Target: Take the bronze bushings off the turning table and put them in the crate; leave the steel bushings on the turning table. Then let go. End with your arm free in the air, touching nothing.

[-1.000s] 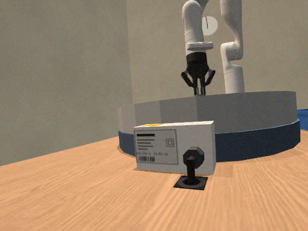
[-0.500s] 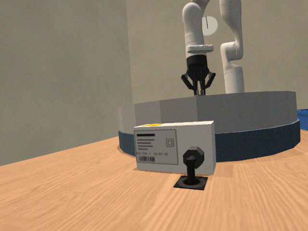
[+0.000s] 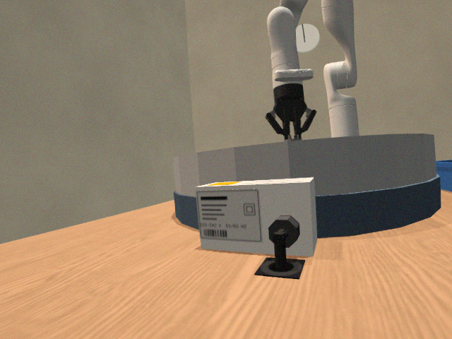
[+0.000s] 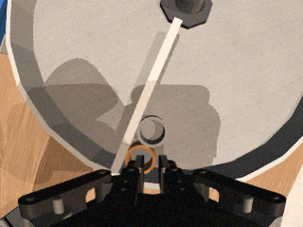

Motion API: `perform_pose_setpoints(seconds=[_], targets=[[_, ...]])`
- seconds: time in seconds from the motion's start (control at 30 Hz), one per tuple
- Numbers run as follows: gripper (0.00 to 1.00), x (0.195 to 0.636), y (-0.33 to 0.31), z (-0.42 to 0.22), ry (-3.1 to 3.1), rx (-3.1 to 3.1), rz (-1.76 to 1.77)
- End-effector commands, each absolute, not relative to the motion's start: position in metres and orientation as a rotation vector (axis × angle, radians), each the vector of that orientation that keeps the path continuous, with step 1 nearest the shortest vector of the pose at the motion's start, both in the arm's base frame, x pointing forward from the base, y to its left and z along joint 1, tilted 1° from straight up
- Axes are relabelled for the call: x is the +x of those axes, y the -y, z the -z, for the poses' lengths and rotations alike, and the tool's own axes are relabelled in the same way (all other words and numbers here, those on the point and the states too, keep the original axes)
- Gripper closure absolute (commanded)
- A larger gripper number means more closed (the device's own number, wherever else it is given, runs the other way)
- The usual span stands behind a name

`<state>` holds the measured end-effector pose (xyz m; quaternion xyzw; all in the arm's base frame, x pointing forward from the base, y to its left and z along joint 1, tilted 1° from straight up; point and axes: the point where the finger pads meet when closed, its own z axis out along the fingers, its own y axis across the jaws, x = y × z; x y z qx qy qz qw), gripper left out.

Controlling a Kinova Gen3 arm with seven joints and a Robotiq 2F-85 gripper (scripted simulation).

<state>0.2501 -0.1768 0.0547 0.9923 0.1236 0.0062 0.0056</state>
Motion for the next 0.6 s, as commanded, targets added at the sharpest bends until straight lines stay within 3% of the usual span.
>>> perform_pose_setpoints(seconds=[0.0, 0.57], targets=[[0.86, 0.2491, 0.1771, -0.0520, -0.383, 3.108, -0.017], [0.86, 0.2492, 0.1772, -0.0464, -0.383, 3.108, -0.016]])
